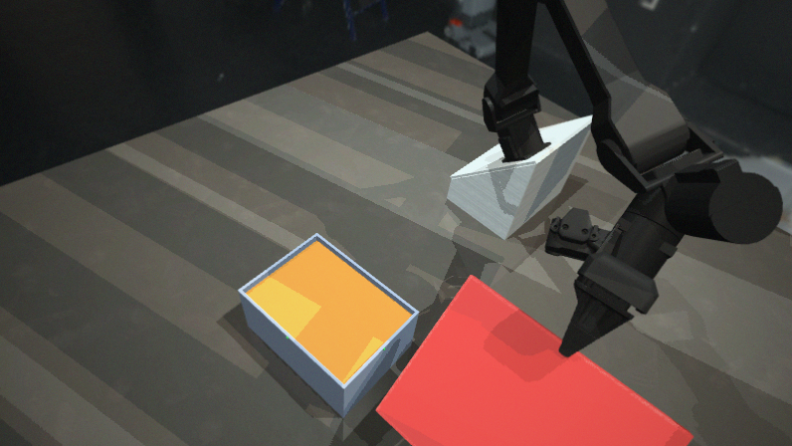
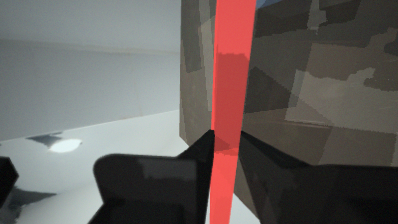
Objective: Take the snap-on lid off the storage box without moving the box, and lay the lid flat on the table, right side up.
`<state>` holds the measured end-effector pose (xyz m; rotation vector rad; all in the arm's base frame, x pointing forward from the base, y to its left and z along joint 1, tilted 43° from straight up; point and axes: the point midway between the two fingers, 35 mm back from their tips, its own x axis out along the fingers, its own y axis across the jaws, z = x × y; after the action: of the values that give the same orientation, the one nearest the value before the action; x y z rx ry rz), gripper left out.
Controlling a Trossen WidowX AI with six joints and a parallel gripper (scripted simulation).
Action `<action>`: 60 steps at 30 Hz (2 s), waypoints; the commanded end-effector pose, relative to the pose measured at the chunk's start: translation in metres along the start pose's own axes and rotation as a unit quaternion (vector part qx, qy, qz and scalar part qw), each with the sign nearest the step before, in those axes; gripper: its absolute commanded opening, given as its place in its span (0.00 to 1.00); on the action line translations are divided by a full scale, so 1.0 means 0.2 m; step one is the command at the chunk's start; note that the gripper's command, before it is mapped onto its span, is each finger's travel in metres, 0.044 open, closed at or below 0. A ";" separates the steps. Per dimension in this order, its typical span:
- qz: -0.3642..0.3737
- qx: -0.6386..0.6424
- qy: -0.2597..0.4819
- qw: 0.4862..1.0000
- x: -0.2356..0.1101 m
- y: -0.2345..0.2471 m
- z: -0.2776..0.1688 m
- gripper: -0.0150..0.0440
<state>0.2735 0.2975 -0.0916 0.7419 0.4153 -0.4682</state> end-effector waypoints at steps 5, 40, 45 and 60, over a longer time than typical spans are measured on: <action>0.003 0.001 -0.002 1.000 -0.01 -0.01 -0.08 0.25; 0.003 0.002 -0.002 1.000 0.05 -0.09 -0.15 0.25; 0.003 0.002 -0.002 1.000 0.06 -0.10 -0.15 0.25; 0.003 0.002 -0.002 1.000 0.10 -0.15 -0.15 0.25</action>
<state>0.2680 0.2970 -0.1347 0.7527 0.4109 -0.4662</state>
